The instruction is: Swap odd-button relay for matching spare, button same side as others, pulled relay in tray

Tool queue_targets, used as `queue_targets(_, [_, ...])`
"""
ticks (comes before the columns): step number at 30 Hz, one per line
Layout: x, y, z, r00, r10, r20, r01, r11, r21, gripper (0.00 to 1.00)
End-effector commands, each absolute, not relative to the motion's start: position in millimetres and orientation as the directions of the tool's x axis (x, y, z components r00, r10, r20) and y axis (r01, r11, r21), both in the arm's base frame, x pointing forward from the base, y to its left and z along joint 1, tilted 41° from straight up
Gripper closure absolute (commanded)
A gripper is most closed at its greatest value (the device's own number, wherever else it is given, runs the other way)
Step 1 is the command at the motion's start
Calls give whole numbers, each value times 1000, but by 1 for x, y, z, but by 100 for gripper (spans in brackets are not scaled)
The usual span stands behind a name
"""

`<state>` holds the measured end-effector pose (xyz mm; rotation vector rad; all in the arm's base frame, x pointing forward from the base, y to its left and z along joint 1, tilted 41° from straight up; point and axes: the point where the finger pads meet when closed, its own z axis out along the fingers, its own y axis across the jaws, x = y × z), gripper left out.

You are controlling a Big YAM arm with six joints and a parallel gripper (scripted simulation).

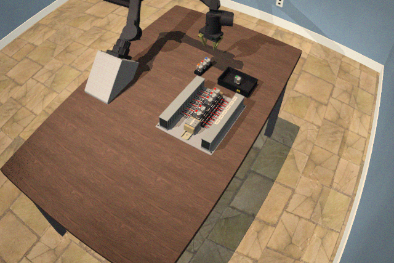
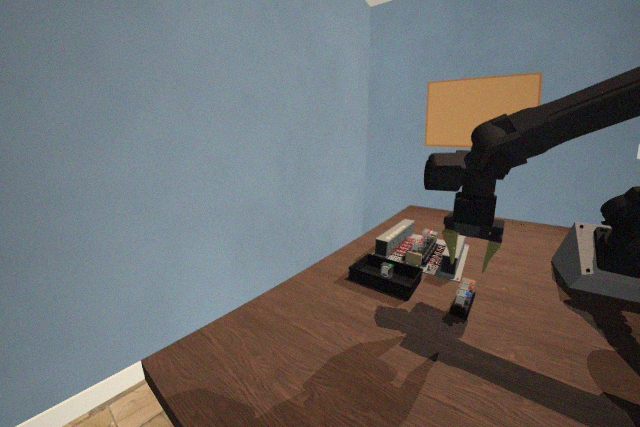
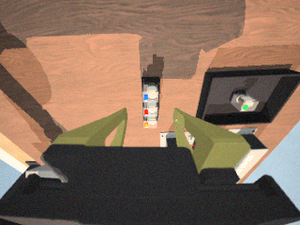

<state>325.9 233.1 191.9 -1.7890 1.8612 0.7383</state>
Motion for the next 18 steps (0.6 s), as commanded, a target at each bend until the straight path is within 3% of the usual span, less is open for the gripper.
queue_targets(1, [336, 227, 194, -45, -747, -663, -999, 26, 38, 41])
queue_targets(18, [331, 208, 159, -30, -746, -665, -999, 13, 31, 41])
